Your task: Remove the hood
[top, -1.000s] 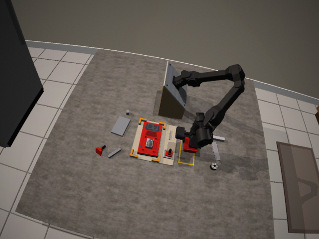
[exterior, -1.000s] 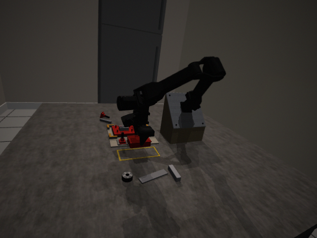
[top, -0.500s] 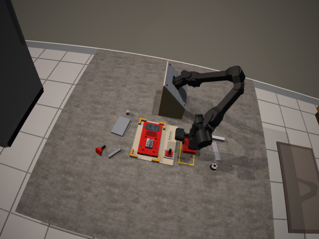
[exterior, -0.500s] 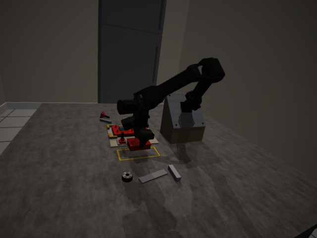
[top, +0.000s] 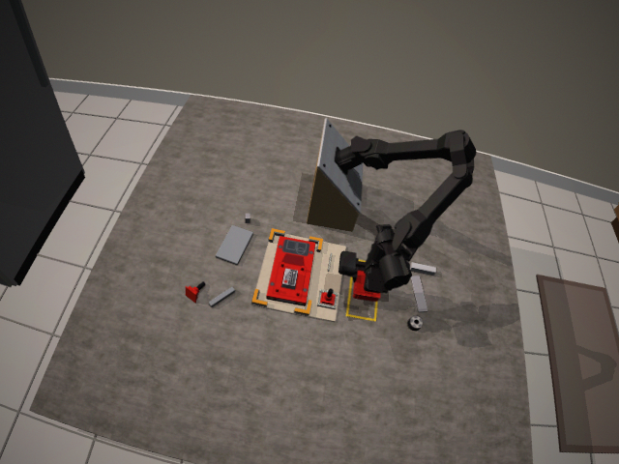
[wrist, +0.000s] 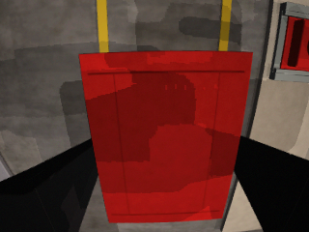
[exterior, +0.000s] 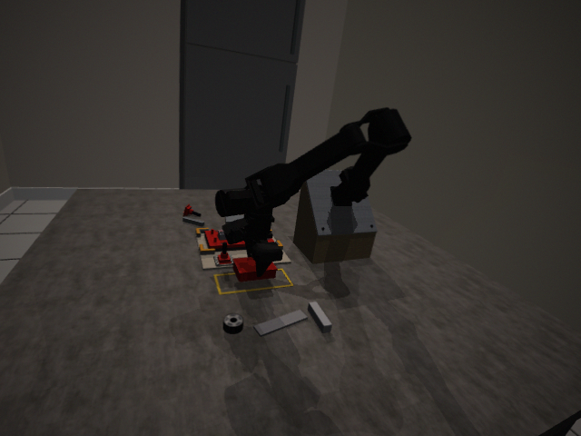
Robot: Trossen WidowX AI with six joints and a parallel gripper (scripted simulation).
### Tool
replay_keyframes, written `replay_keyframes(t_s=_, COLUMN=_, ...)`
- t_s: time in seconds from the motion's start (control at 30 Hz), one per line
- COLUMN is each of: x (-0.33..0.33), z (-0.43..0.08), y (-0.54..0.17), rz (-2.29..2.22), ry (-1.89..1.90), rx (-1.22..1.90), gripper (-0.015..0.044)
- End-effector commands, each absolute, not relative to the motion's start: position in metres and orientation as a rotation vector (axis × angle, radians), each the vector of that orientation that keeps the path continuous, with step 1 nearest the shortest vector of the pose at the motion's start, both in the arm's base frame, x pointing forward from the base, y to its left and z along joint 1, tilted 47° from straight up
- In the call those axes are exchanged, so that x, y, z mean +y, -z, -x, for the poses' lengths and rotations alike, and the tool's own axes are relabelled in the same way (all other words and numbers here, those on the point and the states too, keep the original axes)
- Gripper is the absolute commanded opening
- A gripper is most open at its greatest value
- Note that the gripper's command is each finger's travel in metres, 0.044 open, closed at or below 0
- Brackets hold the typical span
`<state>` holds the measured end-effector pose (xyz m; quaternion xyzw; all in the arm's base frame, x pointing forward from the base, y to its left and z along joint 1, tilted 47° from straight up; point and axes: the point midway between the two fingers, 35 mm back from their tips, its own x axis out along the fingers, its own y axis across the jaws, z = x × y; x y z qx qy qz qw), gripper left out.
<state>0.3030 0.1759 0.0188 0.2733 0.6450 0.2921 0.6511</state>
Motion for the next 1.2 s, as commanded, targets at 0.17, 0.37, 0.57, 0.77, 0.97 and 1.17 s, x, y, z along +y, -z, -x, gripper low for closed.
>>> replay_keyframes(t_s=0.17, x=0.179, z=-0.302, y=-0.015, rz=-0.621, ry=-0.658, rx=1.469, gripper=0.0000)
replay_keyframes(t_s=0.37, x=0.181, z=-0.302, y=-0.013, rz=-0.621, ry=-0.658, rx=1.469, gripper=0.0000)
replay_keyframes(t_s=0.57, x=0.183, z=-0.302, y=-0.011, rz=-0.621, ry=-0.658, rx=1.469, gripper=0.0000)
replay_keyframes(t_s=0.77, x=0.185, z=-0.302, y=-0.009, rz=-0.621, ry=-0.658, rx=1.469, gripper=0.0000)
replay_keyframes(t_s=0.97, x=0.188, z=-0.302, y=-0.007, rz=-0.622, ry=-0.659, rx=1.469, gripper=0.0000)
replay_keyframes(t_s=1.17, x=0.190, z=-0.302, y=-0.005, rz=-0.622, ry=-0.659, rx=1.469, gripper=0.0000)
